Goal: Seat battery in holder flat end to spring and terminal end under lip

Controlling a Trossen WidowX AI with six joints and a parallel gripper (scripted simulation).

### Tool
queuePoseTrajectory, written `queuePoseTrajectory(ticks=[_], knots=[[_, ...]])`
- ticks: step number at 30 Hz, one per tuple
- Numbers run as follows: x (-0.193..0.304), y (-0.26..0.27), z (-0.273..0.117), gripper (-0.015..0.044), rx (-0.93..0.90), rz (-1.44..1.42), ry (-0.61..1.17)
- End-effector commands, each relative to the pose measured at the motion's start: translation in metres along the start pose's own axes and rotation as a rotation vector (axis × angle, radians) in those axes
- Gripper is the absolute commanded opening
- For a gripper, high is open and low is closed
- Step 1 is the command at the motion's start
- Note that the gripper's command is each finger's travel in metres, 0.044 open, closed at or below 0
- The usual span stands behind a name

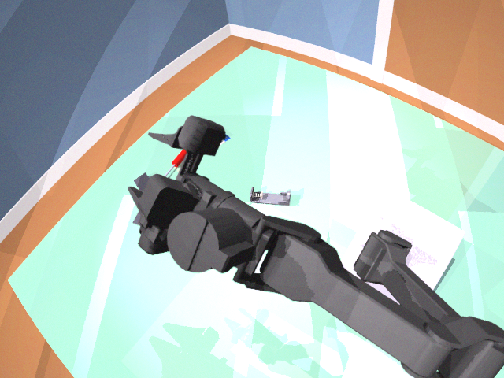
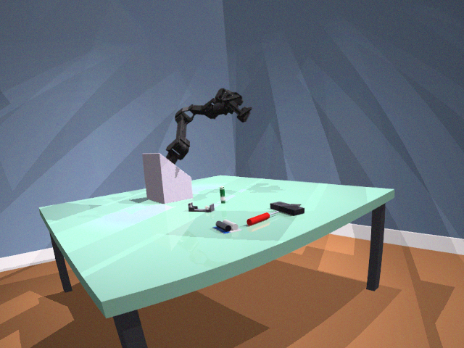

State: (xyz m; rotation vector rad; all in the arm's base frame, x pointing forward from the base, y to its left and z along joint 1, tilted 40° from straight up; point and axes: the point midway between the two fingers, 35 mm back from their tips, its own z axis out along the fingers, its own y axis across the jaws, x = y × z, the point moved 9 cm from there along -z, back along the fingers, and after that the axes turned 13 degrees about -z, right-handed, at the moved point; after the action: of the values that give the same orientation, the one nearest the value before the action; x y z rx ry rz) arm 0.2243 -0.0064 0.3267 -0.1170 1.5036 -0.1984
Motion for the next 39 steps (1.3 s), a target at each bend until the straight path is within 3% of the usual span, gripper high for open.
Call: queuePoseTrajectory(ticks=[1,7,15,24,39], knots=[[0.002,0.001,0.002,0.0374,-0.009,-0.016,0.014],[0.069,0.02,0.034,0.0216,-0.382,-0.451,0.373],[0.141,0.037,0.037,0.0006,-0.981,-0.735,0.541],[0.193,0.054,0.021,0.0,-1.608,-0.694,0.377],[0.195,0.055,0.021,0.0,-1.624,-0.687,0.367]])
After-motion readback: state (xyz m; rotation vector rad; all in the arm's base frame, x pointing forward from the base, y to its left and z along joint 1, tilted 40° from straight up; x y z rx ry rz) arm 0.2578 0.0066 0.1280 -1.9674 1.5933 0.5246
